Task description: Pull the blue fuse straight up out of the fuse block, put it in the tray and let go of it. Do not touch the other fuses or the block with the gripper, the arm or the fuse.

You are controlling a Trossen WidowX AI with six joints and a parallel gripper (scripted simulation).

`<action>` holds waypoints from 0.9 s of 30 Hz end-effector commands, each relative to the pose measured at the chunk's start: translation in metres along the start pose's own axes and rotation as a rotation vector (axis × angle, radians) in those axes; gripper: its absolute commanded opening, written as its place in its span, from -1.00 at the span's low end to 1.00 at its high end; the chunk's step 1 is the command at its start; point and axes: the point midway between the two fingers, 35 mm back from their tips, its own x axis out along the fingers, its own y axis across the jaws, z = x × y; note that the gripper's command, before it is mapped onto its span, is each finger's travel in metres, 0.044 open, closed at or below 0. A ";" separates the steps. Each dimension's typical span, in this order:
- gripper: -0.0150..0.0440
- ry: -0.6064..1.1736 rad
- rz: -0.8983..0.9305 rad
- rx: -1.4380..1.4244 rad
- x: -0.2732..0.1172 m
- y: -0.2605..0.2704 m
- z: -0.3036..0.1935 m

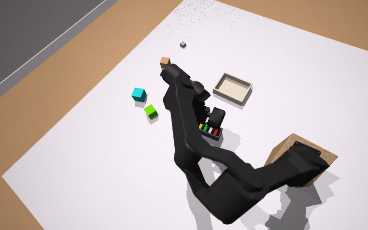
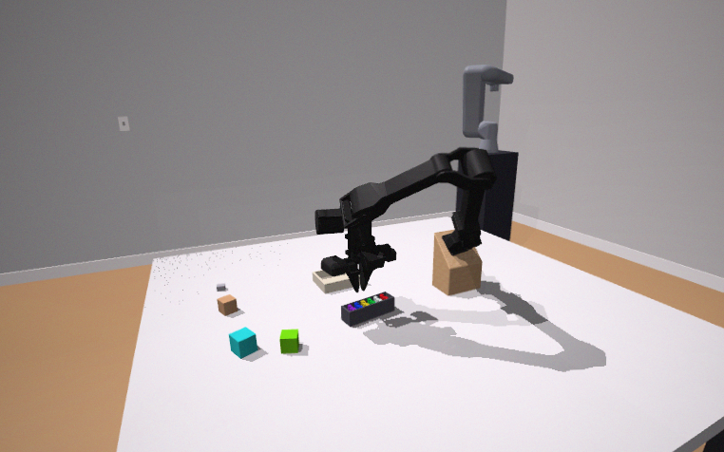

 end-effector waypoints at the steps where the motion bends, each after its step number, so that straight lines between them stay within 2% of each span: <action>1: -0.24 0.001 0.013 -0.001 0.006 0.002 -0.001; 27: -0.24 0.001 0.013 -0.001 0.031 -0.002 -0.004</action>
